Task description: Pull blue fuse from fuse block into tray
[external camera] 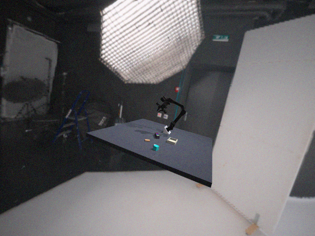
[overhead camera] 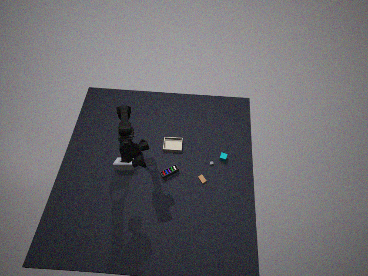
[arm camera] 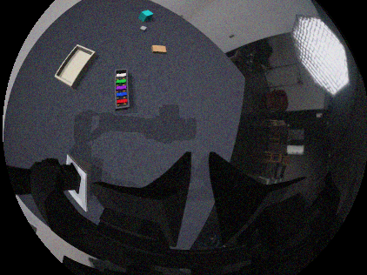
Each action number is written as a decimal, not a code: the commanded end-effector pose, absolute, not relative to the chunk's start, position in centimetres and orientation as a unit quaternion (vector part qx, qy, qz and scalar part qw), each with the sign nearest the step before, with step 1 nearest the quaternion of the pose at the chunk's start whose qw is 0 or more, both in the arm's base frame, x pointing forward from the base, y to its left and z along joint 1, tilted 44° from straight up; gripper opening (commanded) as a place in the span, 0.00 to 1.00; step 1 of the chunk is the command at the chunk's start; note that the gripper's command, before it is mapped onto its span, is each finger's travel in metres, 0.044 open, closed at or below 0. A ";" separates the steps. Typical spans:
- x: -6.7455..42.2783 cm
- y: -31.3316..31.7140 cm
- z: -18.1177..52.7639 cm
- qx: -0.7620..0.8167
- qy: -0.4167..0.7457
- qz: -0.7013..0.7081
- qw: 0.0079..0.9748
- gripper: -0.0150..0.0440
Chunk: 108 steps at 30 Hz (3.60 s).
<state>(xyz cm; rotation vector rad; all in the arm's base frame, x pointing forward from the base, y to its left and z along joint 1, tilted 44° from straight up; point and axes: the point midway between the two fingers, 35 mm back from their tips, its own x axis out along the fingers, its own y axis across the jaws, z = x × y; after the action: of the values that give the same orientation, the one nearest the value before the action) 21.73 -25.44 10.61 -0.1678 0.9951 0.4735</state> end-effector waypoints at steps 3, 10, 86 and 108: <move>26.9 -17.7 6.1 -0.261 0.376 0.470 0.755 0.38; 28.7 -7.6 1.5 -0.409 0.178 0.685 0.576 0.38; 28.2 -0.3 -3.5 -0.451 0.053 0.756 0.471 0.26; 28.3 -0.9 -2.9 -0.450 0.053 0.756 0.472 0.25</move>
<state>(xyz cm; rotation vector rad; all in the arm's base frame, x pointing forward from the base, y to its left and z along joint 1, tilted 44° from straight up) 28.20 -0.69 -3.04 -1.0950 0.1318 1.8522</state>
